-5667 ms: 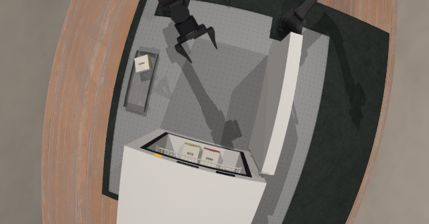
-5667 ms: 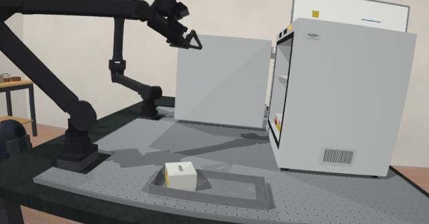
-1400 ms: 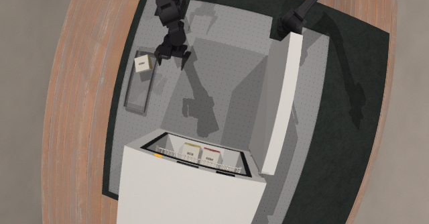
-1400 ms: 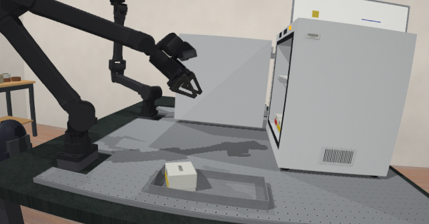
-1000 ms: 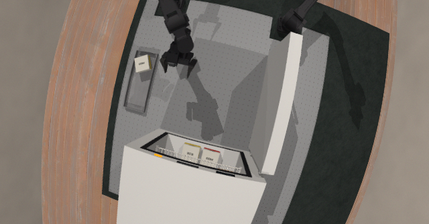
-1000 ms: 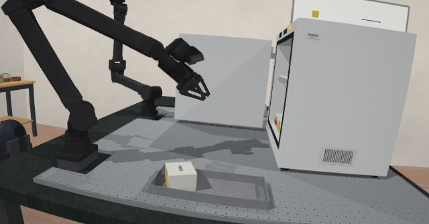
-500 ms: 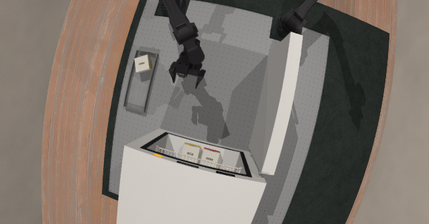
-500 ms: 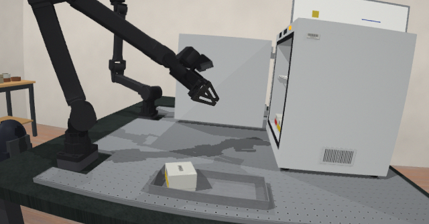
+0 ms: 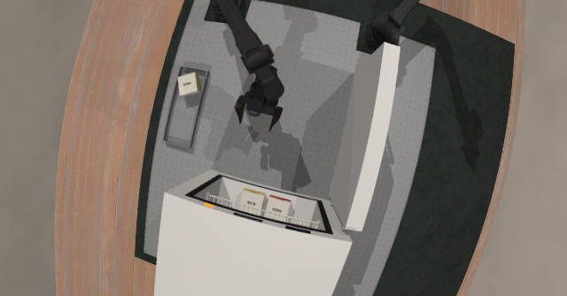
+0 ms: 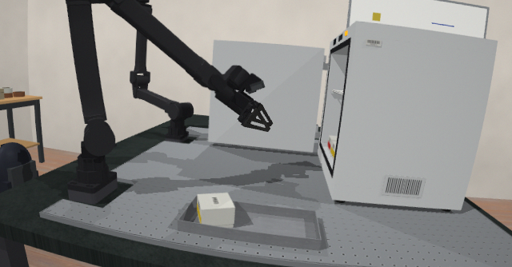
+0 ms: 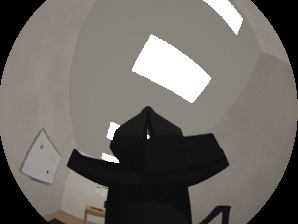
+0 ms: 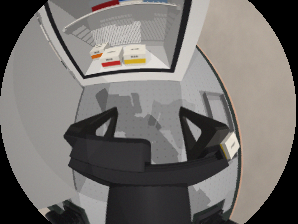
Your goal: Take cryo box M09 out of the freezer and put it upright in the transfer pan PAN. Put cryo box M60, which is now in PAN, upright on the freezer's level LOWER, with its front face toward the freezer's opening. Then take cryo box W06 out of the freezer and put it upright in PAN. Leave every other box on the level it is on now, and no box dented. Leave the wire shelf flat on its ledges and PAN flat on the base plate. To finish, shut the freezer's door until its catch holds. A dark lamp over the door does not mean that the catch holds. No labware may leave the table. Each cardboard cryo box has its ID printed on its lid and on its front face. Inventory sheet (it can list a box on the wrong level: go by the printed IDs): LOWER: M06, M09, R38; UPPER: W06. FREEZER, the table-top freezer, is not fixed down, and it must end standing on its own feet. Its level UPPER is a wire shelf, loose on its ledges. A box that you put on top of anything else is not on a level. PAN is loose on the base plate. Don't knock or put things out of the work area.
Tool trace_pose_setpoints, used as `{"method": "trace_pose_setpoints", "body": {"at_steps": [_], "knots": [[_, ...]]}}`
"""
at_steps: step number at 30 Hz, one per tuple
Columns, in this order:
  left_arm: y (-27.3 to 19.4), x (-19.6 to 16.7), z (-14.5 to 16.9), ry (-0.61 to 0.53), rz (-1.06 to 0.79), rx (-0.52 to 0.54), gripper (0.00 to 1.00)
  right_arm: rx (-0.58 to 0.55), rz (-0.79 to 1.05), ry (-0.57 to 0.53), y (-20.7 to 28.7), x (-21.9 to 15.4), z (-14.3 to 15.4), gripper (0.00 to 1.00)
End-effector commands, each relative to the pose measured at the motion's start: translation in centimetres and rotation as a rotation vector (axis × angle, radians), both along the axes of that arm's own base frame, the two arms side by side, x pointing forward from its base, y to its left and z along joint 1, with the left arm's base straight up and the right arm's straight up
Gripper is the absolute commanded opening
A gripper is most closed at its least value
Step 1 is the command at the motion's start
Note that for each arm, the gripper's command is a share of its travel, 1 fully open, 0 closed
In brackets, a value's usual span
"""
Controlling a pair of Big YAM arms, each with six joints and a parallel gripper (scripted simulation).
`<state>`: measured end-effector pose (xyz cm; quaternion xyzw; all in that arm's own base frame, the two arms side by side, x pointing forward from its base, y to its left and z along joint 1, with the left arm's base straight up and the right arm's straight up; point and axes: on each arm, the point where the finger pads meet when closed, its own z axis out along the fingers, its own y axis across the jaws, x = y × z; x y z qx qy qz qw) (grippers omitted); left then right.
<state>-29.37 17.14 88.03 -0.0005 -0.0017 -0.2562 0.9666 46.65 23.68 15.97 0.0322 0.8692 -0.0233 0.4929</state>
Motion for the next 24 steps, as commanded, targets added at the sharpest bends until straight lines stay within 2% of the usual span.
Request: {"method": "trace_pose_setpoints", "body": {"at_steps": [1,24], "knots": [[-0.8,1.4,0.4,0.028,-0.011,0.017,0.0,0.039,0.019,-0.071,3.5,2.8,2.5,1.0],[-0.8,1.4,0.4,0.028,-0.011,0.017,0.0,0.034,0.014,-0.124,9.9,8.2,-1.0,1.0]]}}
